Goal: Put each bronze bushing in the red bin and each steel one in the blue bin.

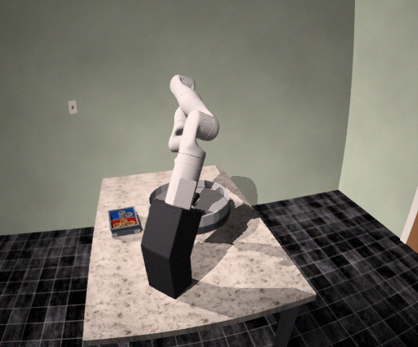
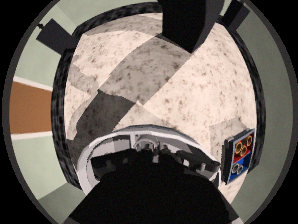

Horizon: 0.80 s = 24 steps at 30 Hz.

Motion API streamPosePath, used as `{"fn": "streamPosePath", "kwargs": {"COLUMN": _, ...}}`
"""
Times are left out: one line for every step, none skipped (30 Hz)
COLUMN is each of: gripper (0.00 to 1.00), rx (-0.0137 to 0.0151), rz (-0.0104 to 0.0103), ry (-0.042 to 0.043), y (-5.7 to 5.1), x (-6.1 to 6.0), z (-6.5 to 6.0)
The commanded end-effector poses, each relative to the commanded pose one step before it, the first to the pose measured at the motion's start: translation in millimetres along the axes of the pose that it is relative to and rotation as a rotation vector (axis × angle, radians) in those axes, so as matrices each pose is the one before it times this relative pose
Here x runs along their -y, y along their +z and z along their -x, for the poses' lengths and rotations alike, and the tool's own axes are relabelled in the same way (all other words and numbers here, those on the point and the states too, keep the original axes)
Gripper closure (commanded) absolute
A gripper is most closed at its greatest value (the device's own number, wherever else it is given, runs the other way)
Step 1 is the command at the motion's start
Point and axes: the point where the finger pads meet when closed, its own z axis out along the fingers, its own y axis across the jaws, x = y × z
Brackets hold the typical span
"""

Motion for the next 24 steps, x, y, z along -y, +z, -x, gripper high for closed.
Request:
{"fn": "streamPosePath", "kwargs": {"gripper": 1.0, "rx": 0.04638, "rz": 0.01722, "ry": 0.01096, "y": -0.85, "x": 2.49, "z": -0.91}}
{"fn": "streamPosePath", "kwargs": {"gripper": 1.0, "rx": 0.0, "rz": 0.0, "ry": 0.0, "y": 0.0, "x": 0.0, "z": 0.0}}
{"fn": "streamPosePath", "kwargs": {"gripper": 1.0, "rx": 0.0, "rz": 0.0, "ry": 0.0, "y": 0.0, "x": 0.0, "z": 0.0}}
{"fn": "streamPosePath", "kwargs": {"gripper": 1.0, "rx": 0.0, "rz": 0.0, "ry": 0.0, "y": 0.0, "x": 0.0, "z": 0.0}}
{"fn": "streamPosePath", "kwargs": {"gripper": 1.0, "rx": 0.0, "rz": 0.0, "ry": 0.0, "y": 0.0, "x": 0.0, "z": 0.0}}
{"fn": "streamPosePath", "kwargs": {"gripper": 1.0, "rx": -0.03974, "rz": -0.01369, "ry": -0.01092, "y": -0.59, "x": -2.89, "z": 1.12}}
{"fn": "streamPosePath", "kwargs": {"gripper": 1.0, "rx": 0.0, "rz": 0.0, "ry": 0.0, "y": 0.0, "x": 0.0, "z": 0.0}}
{"fn": "streamPosePath", "kwargs": {"gripper": 1.0, "rx": 0.0, "rz": 0.0, "ry": 0.0, "y": 0.0, "x": 0.0, "z": 0.0}}
{"fn": "streamPosePath", "kwargs": {"gripper": 1.0, "rx": 0.00442, "rz": 0.00152, "ry": 0.00121, "y": -0.59, "x": 0.33, "z": -0.15}}
{"fn": "streamPosePath", "kwargs": {"gripper": 1.0, "rx": 0.00442, "rz": 0.00152, "ry": 0.00121, "y": -0.59, "x": 0.33, "z": -0.15}}
{"fn": "streamPosePath", "kwargs": {"gripper": 1.0, "rx": 0.00442, "rz": 0.00152, "ry": 0.00121, "y": -0.59, "x": 0.33, "z": -0.14}}
{"fn": "streamPosePath", "kwargs": {"gripper": 1.0, "rx": 0.00442, "rz": 0.00152, "ry": 0.00121, "y": -0.59, "x": 0.33, "z": -0.14}}
{"fn": "streamPosePath", "kwargs": {"gripper": 1.0, "rx": 0.0, "rz": 0.0, "ry": 0.0, "y": 0.0, "x": 0.0, "z": 0.0}}
{"fn": "streamPosePath", "kwargs": {"gripper": 1.0, "rx": 0.0, "rz": 0.0, "ry": 0.0, "y": 0.0, "x": 0.0, "z": 0.0}}
{"fn": "streamPosePath", "kwargs": {"gripper": 1.0, "rx": 0.0, "rz": 0.0, "ry": 0.0, "y": 0.0, "x": 0.0, "z": 0.0}}
{"fn": "streamPosePath", "kwargs": {"gripper": 1.0, "rx": 0.00442, "rz": 0.00152, "ry": 0.00121, "y": -0.6, "x": 0.32, "z": -0.14}}
{"fn": "streamPosePath", "kwargs": {"gripper": 1.0, "rx": 0.00442, "rz": 0.00152, "ry": 0.00121, "y": -0.6, "x": 0.32, "z": -0.13}}
{"fn": "streamPosePath", "kwargs": {"gripper": 1.0, "rx": 0.00442, "rz": 0.00152, "ry": 0.00121, "y": -0.6, "x": 0.32, "z": -0.13}}
{"fn": "streamPosePath", "kwargs": {"gripper": 1.0, "rx": 0.00442, "rz": 0.00152, "ry": 0.00121, "y": -0.6, "x": 0.32, "z": -0.13}}
{"fn": "streamPosePath", "kwargs": {"gripper": 1.0, "rx": 0.00442, "rz": 0.00152, "ry": 0.00121, "y": -0.6, "x": 0.32, "z": -0.13}}
{"fn": "streamPosePath", "kwargs": {"gripper": 1.0, "rx": 0.0, "rz": 0.0, "ry": 0.0, "y": 0.0, "x": 0.0, "z": 0.0}}
{"fn": "streamPosePath", "kwargs": {"gripper": 1.0, "rx": 0.0, "rz": 0.0, "ry": 0.0, "y": 0.0, "x": 0.0, "z": 0.0}}
{"fn": "streamPosePath", "kwargs": {"gripper": 1.0, "rx": 0.0, "rz": 0.0, "ry": 0.0, "y": 0.0, "x": 0.0, "z": 0.0}}
{"fn": "streamPosePath", "kwargs": {"gripper": 1.0, "rx": 0.0, "rz": 0.0, "ry": 0.0, "y": 0.0, "x": 0.0, "z": 0.0}}
